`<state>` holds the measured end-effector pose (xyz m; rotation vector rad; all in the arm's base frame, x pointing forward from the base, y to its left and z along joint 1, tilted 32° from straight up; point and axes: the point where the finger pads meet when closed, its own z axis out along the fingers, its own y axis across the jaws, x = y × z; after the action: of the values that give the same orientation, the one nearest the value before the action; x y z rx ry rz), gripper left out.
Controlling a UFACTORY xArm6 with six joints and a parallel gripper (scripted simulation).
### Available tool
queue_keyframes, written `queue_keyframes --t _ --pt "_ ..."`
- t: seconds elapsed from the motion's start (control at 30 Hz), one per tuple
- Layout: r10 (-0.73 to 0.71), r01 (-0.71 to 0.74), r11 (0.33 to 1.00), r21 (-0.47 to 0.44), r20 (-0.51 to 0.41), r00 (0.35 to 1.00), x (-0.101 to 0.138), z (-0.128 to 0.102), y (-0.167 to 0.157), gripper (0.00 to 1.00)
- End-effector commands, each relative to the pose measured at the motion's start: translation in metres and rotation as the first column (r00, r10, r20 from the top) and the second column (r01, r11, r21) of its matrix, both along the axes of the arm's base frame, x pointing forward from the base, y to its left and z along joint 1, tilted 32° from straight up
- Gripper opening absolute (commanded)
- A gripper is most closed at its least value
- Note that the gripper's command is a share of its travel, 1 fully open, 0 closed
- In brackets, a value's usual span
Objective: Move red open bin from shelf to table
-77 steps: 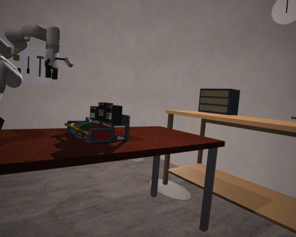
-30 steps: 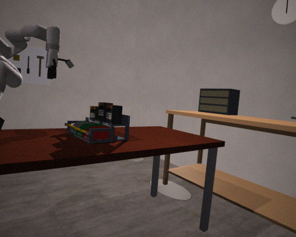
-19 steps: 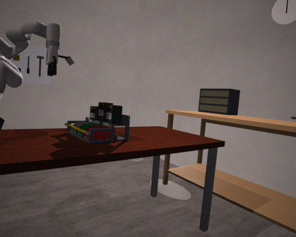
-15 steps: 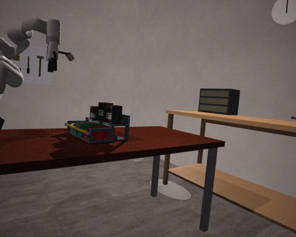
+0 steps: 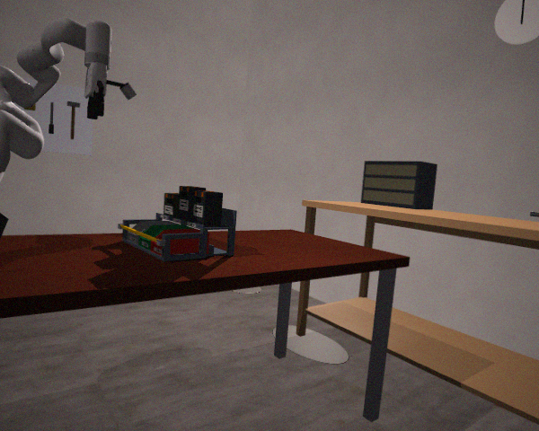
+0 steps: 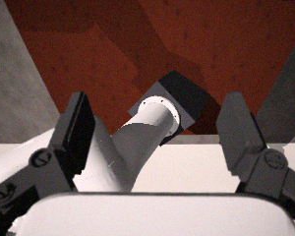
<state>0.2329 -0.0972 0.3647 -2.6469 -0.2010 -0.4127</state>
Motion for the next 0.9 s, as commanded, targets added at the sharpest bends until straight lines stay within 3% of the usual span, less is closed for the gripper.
queue_keyframes --t 0.0,0.27,0.43,0.87 --pt "0.004 -0.004 1.0 0.005 -0.001 1.0 -0.005 0.016 -0.009 1.0" --pt "0.004 -0.004 1.0 0.005 -0.001 1.0 -0.005 0.016 -0.009 1.0" --pt "0.004 -0.004 1.0 0.005 -0.001 1.0 -0.019 0.062 -0.034 1.0" --pt "-0.038 0.039 0.999 0.027 -0.023 0.999 -0.023 0.055 -0.04 1.0"
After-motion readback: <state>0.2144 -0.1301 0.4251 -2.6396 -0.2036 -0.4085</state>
